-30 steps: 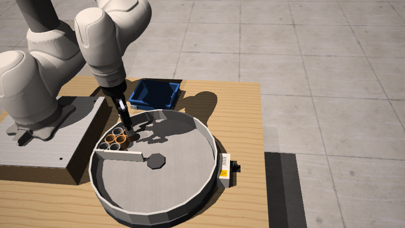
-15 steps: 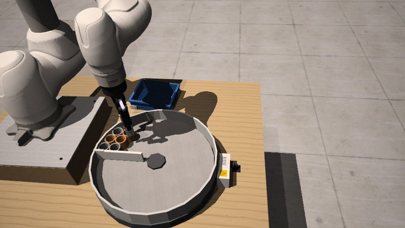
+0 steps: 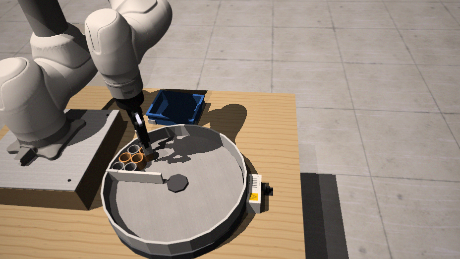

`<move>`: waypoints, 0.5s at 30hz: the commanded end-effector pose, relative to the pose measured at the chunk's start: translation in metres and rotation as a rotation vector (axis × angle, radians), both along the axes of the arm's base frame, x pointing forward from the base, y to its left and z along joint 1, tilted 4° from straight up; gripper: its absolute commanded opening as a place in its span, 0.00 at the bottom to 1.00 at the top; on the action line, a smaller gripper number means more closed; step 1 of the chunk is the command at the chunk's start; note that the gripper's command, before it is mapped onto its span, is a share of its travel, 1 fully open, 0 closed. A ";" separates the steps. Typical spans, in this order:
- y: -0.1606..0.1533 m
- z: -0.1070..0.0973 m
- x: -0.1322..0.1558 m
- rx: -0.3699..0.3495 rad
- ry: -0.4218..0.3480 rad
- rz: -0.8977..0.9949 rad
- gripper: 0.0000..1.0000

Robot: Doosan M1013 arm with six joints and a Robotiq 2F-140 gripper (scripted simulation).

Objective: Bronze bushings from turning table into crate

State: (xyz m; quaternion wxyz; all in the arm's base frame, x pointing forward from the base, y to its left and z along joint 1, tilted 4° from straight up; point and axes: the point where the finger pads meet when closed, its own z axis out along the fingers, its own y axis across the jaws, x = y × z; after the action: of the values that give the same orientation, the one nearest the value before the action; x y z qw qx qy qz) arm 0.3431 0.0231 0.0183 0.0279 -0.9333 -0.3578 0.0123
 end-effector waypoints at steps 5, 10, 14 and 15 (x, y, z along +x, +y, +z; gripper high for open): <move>0.000 0.000 0.000 0.000 0.000 0.000 0.28; 0.000 -0.001 0.000 0.000 0.000 0.000 0.28; 0.000 -0.005 0.000 0.000 0.000 0.000 0.28; 0.000 -0.007 0.000 0.000 0.000 0.000 0.28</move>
State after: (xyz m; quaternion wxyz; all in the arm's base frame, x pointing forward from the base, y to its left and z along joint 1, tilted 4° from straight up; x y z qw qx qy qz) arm 0.3429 0.0233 0.0138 0.0279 -0.9333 -0.3578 0.0124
